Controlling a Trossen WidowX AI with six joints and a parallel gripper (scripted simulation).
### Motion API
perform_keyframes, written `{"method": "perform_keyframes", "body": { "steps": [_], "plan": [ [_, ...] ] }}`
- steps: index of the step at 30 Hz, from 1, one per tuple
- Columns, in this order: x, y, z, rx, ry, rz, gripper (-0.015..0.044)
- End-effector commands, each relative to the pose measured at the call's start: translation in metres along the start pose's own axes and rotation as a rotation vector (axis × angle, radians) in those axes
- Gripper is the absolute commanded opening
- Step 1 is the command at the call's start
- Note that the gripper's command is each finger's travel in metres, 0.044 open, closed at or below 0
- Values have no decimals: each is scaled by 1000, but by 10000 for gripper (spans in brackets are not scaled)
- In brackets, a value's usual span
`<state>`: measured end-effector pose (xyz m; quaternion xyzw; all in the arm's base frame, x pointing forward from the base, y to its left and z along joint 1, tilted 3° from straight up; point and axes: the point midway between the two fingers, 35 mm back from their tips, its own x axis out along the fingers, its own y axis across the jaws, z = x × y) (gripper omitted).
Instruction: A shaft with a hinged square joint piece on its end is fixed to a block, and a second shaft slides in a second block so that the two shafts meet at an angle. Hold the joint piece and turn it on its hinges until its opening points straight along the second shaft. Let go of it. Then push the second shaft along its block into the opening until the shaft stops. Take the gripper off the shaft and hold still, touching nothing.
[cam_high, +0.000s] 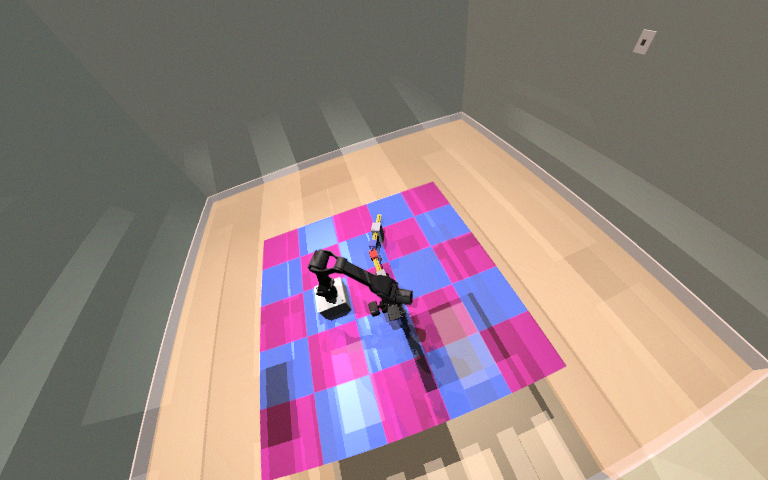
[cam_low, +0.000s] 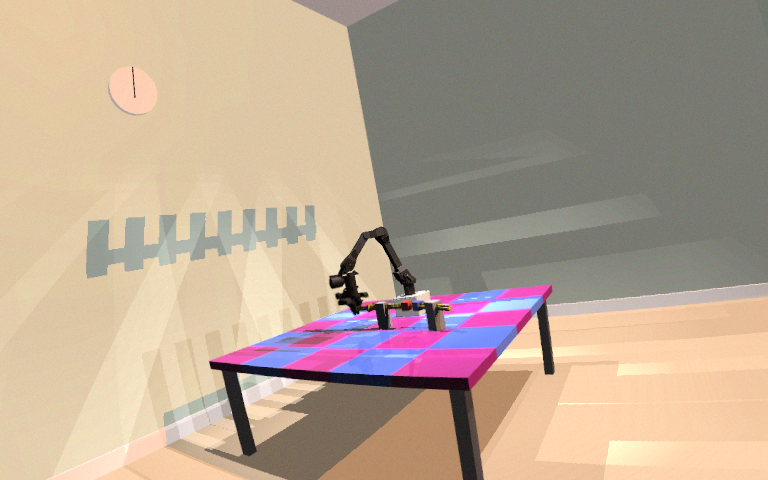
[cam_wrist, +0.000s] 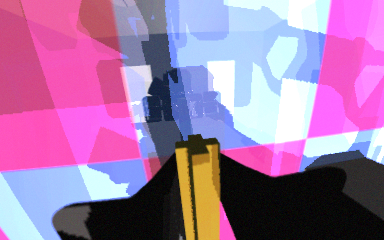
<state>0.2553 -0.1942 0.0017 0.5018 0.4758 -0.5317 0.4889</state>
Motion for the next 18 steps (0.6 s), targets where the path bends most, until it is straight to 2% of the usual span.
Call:
{"method": "perform_keyframes", "body": {
  "steps": [1,18],
  "plan": [
    [1,1,-7,3,-4,3,0],
    [1,1,-33,3,-1,3,0]
  ]
}}
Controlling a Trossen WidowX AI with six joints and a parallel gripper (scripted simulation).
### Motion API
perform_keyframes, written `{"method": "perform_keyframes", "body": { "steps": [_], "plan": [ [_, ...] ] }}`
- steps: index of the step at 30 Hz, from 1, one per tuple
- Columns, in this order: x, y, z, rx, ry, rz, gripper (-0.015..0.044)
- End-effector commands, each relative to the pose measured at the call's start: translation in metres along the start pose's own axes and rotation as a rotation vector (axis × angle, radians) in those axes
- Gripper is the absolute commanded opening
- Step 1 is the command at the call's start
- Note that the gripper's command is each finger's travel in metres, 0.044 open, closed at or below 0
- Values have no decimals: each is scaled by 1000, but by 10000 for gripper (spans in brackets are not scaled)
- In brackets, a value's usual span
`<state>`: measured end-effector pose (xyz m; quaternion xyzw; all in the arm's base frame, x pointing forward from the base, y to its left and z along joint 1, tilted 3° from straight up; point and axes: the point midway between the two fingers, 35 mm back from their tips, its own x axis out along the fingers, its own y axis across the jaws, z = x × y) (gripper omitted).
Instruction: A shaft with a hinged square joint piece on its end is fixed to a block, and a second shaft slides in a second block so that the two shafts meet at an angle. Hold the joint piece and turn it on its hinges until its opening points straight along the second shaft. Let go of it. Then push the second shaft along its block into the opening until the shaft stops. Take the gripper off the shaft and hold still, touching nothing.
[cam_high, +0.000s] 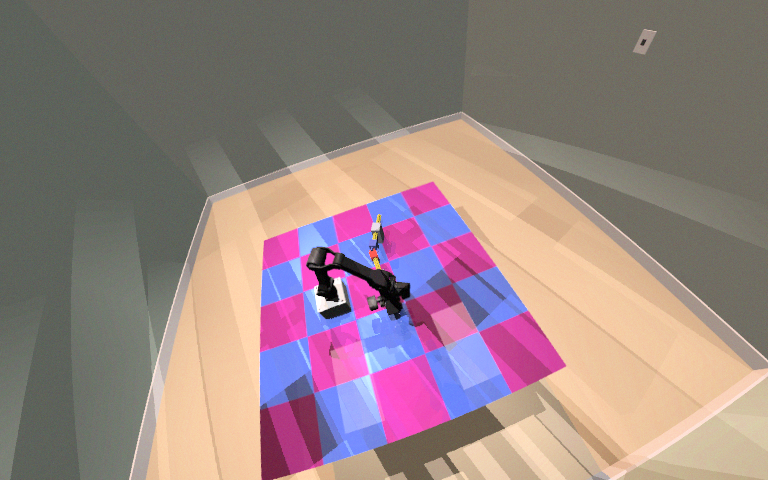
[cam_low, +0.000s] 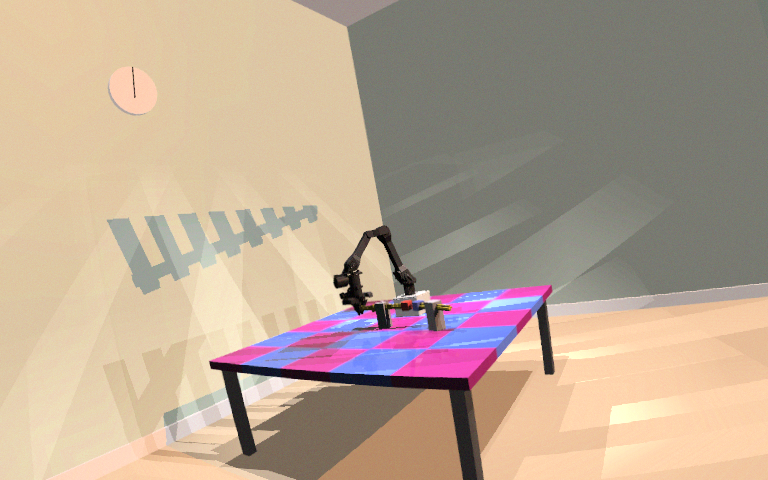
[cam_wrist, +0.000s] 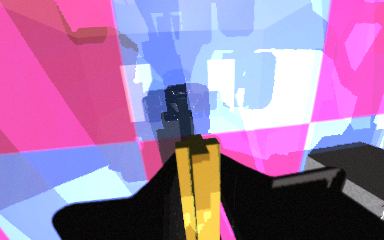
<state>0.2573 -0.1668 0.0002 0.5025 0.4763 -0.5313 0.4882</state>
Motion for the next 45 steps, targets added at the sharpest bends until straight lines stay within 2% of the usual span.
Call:
{"method": "perform_keyframes", "body": {
  "steps": [1,23,26,31,45],
  "plan": [
    [1,1,-7,2,-3,3,0],
    [0,0,-17,2,-1,-1,0],
    [0,0,-17,2,-1,-1,67],
    [0,0,-17,2,-1,-1,67],
    [0,0,-17,2,-1,-1,434]
  ]
}}
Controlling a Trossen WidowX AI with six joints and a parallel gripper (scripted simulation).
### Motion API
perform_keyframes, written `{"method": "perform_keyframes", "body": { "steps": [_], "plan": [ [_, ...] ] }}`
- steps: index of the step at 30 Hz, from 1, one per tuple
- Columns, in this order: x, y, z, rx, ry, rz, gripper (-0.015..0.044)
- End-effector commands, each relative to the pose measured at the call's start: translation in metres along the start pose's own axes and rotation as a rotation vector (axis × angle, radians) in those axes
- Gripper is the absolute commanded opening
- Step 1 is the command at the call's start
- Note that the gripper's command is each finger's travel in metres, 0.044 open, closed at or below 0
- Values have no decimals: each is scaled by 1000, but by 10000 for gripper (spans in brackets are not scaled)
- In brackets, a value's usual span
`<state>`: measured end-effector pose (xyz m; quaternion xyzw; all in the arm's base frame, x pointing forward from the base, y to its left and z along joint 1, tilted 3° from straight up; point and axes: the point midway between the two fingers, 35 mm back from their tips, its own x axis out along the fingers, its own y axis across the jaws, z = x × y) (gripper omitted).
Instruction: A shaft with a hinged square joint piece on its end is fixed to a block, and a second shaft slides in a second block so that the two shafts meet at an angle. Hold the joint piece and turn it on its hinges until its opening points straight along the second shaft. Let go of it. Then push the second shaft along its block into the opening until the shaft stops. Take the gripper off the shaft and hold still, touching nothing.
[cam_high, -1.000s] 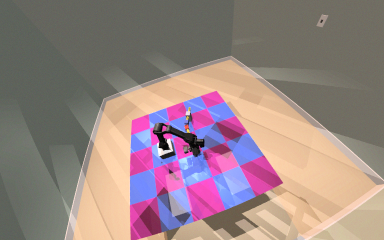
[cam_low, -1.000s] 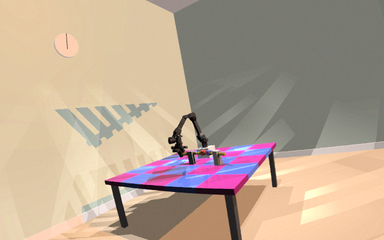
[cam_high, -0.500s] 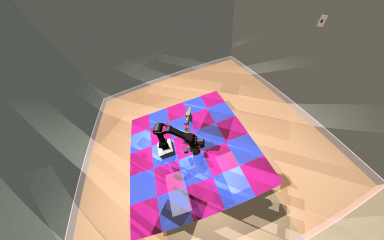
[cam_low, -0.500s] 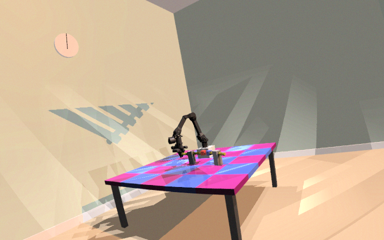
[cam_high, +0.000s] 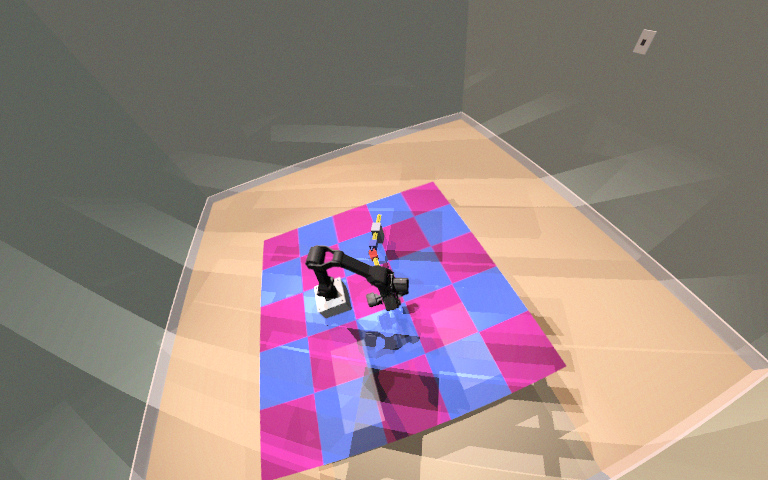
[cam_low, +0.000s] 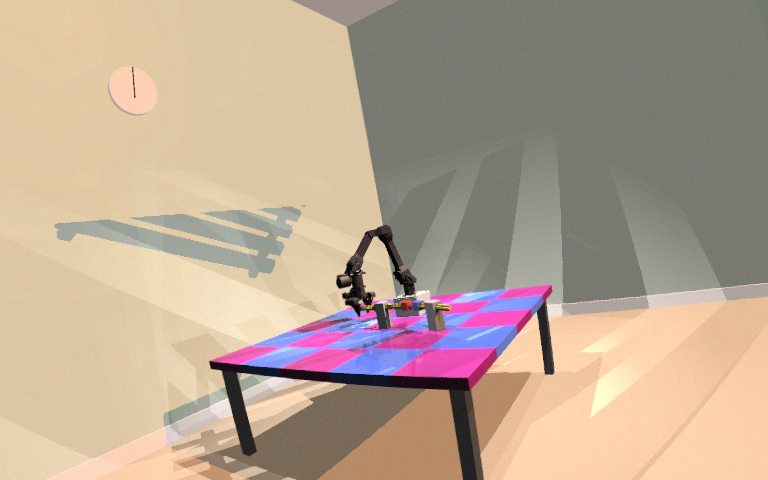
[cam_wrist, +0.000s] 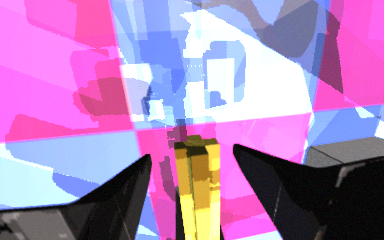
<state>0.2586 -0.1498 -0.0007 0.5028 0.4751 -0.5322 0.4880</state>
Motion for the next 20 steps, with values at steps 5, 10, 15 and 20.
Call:
{"method": "perform_keyframes", "body": {
  "steps": [5,10,15,20],
  "plan": [
    [0,0,0,-1,1,-1,440],
    [0,0,0,-1,1,-1,440],
    [-9,0,0,-1,0,0,440],
    [-29,0,1,-1,-1,3,440]
  ]
}}
